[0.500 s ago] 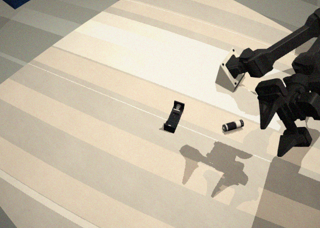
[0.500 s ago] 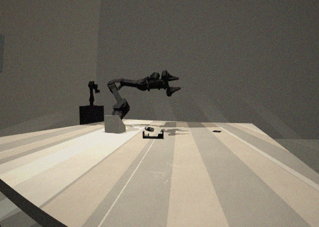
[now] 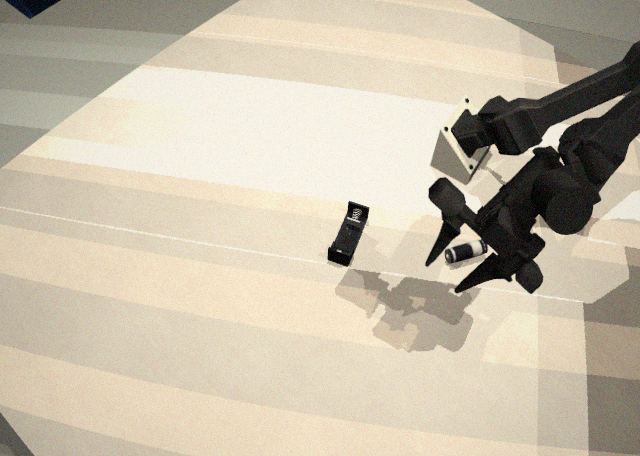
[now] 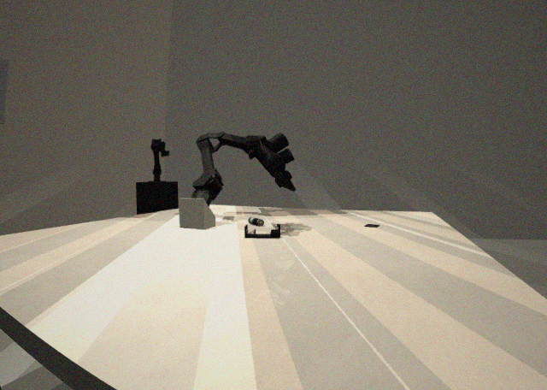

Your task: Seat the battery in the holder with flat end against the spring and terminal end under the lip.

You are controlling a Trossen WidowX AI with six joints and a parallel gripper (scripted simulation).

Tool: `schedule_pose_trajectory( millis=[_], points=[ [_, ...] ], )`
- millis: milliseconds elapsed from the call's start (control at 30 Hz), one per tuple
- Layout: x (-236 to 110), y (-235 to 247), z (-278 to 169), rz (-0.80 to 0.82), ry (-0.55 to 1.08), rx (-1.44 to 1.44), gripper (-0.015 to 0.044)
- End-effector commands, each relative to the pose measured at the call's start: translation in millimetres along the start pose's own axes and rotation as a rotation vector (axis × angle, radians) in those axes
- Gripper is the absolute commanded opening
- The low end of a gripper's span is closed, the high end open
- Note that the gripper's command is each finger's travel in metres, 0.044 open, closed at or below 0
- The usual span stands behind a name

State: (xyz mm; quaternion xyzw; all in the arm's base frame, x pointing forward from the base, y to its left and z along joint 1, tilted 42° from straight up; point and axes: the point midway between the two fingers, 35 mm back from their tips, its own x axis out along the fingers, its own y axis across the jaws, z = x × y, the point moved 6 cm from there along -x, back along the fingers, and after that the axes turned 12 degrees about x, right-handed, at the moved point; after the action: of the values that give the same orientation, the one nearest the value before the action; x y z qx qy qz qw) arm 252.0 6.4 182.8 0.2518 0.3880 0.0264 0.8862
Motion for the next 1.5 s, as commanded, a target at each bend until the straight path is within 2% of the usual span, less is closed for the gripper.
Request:
schedule_pose_trajectory(
  millis=[0, 133, 200, 800, 1467],
  points=[
    [7, -21, -56, -0.028, 0.499, 0.388, 0.0249],
    [-5, -22, -85, -0.063, 0.810, 0.712, 0.0249],
    [-8, -22, -89, -0.071, 0.859, 0.771, 0.0249],
    [-8, -22, -89, -0.071, 0.859, 0.771, 0.0249],
    [14, -14, -110, -0.072, 0.857, 0.770, 0.0249]
  ],
)
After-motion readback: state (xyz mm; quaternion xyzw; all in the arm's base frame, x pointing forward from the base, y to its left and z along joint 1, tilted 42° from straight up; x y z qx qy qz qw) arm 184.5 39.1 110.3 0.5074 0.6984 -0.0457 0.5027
